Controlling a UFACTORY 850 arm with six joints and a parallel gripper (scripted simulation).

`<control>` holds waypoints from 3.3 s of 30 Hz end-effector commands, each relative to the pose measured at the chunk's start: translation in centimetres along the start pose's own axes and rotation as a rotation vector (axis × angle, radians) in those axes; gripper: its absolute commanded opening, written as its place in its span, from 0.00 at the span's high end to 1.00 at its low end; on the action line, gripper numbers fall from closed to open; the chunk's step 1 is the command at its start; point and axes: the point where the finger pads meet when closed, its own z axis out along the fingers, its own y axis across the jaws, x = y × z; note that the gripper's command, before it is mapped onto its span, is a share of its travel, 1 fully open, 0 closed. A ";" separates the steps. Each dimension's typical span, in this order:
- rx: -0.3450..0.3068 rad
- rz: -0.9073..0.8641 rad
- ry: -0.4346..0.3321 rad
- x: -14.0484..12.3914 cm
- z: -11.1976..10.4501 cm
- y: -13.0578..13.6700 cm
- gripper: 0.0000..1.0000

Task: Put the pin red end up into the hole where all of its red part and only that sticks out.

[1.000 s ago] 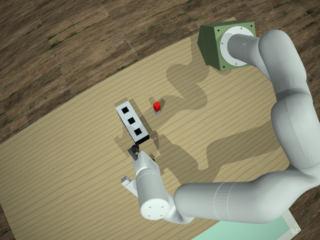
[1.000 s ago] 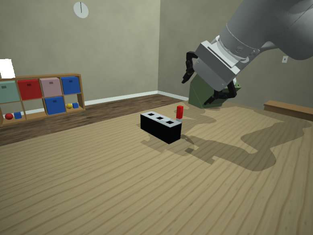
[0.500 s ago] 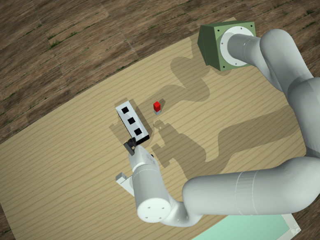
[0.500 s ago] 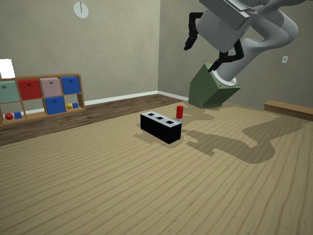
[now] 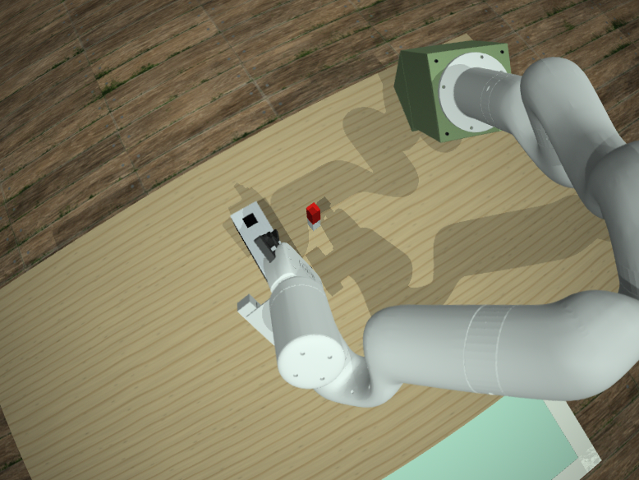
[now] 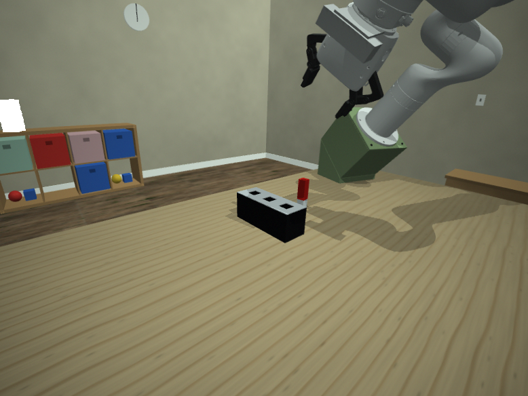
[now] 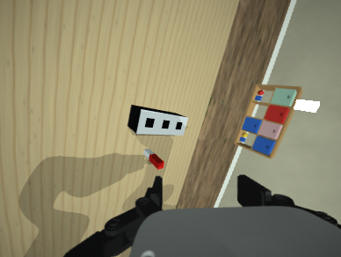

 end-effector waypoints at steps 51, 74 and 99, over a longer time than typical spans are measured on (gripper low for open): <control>0.107 -0.768 0.395 -9.3 10.4 8.1 0.00; 0.230 -1.151 0.610 -9.1 10.2 8.1 0.00; 0.302 -1.318 0.749 -9.0 10.2 8.2 0.00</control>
